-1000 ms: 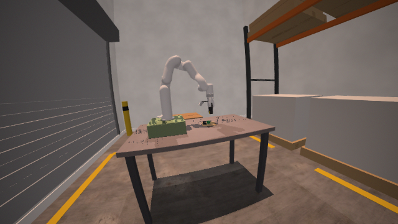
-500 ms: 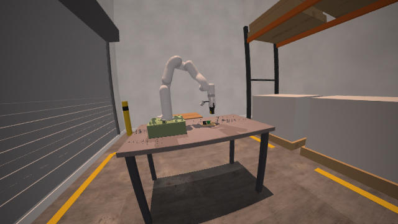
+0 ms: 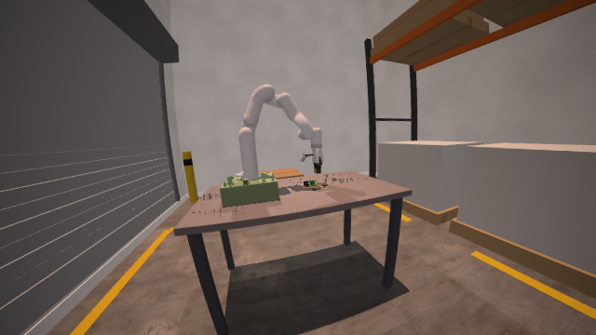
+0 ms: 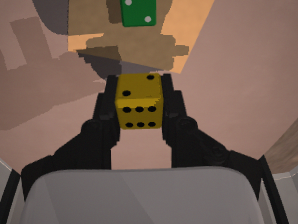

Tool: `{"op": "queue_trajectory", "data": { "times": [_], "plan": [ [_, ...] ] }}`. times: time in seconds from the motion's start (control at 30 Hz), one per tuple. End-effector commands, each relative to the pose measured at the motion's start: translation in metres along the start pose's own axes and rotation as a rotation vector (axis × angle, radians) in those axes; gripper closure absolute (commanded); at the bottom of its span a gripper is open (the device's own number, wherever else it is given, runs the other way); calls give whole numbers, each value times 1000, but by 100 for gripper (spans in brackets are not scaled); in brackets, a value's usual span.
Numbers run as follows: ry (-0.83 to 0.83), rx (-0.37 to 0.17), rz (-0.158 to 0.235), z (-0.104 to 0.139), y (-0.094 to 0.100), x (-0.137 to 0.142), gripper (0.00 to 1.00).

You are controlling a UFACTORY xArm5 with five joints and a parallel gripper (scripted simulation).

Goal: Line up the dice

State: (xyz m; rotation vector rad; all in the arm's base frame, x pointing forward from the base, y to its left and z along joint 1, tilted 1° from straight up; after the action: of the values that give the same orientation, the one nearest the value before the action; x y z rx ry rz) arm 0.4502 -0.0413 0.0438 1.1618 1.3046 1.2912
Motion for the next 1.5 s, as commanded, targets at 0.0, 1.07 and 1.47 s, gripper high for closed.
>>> {"op": "queue_trajectory", "data": {
  "times": [0.0,1.07,1.47],
  "plan": [
    [0,-3,-1,1,-18,0,73],
    [0,-3,-1,2,-74,0,73],
    [0,-3,-1,2,-74,0,73]
  ]
}}
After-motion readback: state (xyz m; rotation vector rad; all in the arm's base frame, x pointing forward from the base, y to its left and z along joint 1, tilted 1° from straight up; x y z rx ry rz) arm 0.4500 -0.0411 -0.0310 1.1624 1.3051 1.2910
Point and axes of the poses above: the point where the finger pads meet when closed, its own y axis back along the fingers, its own x axis across the jaws, z = x × y, the point moved 5 cm from there along y, back along the fingers, and after that the axes turned 12 degrees about y, right-handed, at the moved point
